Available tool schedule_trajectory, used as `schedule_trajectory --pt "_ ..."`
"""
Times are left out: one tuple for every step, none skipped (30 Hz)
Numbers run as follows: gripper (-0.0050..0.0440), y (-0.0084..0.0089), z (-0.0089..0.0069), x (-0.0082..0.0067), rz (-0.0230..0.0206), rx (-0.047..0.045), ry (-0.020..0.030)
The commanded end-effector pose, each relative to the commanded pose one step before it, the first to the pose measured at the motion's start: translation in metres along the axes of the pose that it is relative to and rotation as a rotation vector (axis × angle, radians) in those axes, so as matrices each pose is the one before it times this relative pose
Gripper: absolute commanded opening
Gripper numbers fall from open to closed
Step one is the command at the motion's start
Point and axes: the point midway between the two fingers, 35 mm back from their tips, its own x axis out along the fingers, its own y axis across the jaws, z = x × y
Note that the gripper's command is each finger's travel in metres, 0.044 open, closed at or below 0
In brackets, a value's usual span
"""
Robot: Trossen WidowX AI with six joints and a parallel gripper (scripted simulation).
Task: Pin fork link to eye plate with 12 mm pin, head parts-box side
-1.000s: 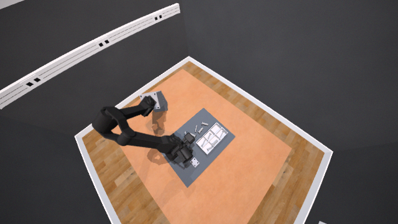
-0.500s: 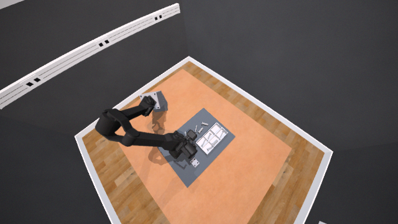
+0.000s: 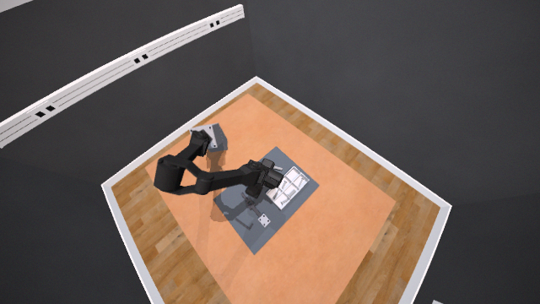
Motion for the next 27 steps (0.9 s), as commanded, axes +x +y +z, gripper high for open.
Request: schedule_trajectory --pt "0.025 0.00119 0.00721 -0.00228 -0.00619 0.00863 -0.0154" --pt "0.025 0.0 0.0 0.0 0.0 0.0 0.0" --pt "0.025 0.0 0.0 0.0 0.0 0.0 0.0" --pt "0.013 0.00025 0.00013 -0.00014 0.00233 0.00024 -0.0006" --pt "0.013 -0.00038 -0.00026 -0.00034 0.00034 0.00041 -0.0006" --pt "0.013 -0.00025 -0.00046 0.0001 -0.00031 0.0001 0.00085" --pt "0.013 -0.00017 -0.0001 0.0001 -0.00025 0.00033 0.00039" --pt "0.013 -0.00007 -0.00002 0.00004 -0.0001 0.00013 0.00013" --pt "0.013 0.0 0.0 0.0 0.0 -0.00002 0.00001" --pt "0.013 0.0 0.0 0.0 0.0 0.0 0.0" --pt "0.013 0.0 0.0 0.0 0.0 0.0 0.0" --pt "0.013 0.0 0.0 0.0 0.0 0.0 0.0" --pt "0.013 0.0 0.0 0.0 0.0 0.0 0.0" --pt "0.013 0.0 0.0 0.0 0.0 0.0 0.0" --pt "0.013 0.0 0.0 0.0 0.0 0.0 0.0" --pt "0.013 0.0 0.0 0.0 0.0 0.0 0.0" --pt "0.013 0.0 0.0 0.0 0.0 0.0 0.0" --pt "0.013 0.0 0.0 0.0 0.0 0.0 0.0" --pt "0.013 0.0 0.0 0.0 0.0 0.0 0.0" --pt "0.013 0.0 0.0 0.0 0.0 0.0 0.0" --pt "0.013 0.0 0.0 0.0 0.0 0.0 0.0" --pt "0.013 0.0 0.0 0.0 0.0 0.0 0.0" --pt "0.013 0.0 0.0 0.0 0.0 0.0 0.0" --pt "0.013 0.0 0.0 0.0 0.0 0.0 0.0" --pt "0.013 0.0 0.0 0.0 0.0 0.0 0.0" --pt "0.013 0.0 0.0 0.0 0.0 0.0 0.0" --pt "0.013 0.0 0.0 0.0 0.0 0.0 0.0"
